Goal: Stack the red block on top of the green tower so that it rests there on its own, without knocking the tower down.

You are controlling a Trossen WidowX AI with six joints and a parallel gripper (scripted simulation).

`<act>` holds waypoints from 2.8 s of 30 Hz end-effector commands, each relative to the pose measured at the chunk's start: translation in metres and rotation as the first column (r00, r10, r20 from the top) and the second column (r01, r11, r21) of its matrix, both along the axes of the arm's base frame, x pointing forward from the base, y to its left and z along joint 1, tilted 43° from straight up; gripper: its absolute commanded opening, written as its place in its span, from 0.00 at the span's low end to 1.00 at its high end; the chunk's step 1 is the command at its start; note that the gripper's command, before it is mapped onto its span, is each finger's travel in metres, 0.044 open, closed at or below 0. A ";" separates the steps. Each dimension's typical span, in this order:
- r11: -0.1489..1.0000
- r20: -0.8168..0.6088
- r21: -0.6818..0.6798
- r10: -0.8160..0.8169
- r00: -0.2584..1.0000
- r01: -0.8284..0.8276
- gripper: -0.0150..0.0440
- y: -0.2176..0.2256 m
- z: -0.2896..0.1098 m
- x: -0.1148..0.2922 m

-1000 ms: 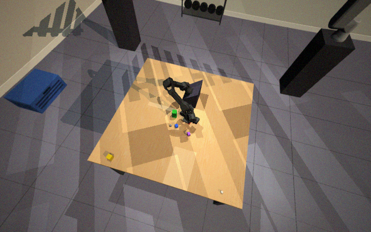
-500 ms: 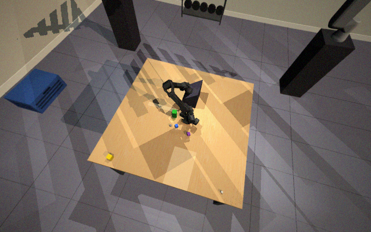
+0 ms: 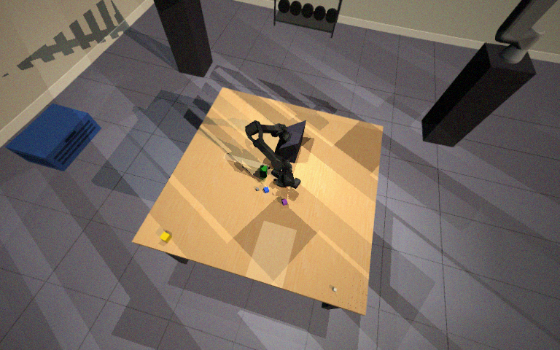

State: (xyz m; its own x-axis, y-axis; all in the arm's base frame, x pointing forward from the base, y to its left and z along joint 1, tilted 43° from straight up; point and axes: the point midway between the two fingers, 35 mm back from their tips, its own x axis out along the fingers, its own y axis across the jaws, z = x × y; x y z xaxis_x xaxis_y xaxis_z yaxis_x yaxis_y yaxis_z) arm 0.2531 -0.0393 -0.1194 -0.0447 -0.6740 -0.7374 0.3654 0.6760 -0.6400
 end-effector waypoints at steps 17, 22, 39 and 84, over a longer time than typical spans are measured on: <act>1.000 -0.003 -0.004 0.003 1.000 -0.003 0.43 0.002 0.003 0.000; 1.000 -0.002 -0.002 0.003 1.000 -0.003 0.25 0.017 0.018 0.002; 1.000 -0.003 0.002 0.003 1.000 -0.003 0.25 0.075 0.079 0.006; 1.000 -0.007 -0.007 0.003 1.000 -0.003 0.25 -0.033 0.190 -0.027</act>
State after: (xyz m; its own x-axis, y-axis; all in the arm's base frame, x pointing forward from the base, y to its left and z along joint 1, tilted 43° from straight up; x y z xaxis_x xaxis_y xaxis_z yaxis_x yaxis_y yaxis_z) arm 0.2300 -0.0689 0.0719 -0.0419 -0.6755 -0.7361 0.3680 0.6745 -0.6400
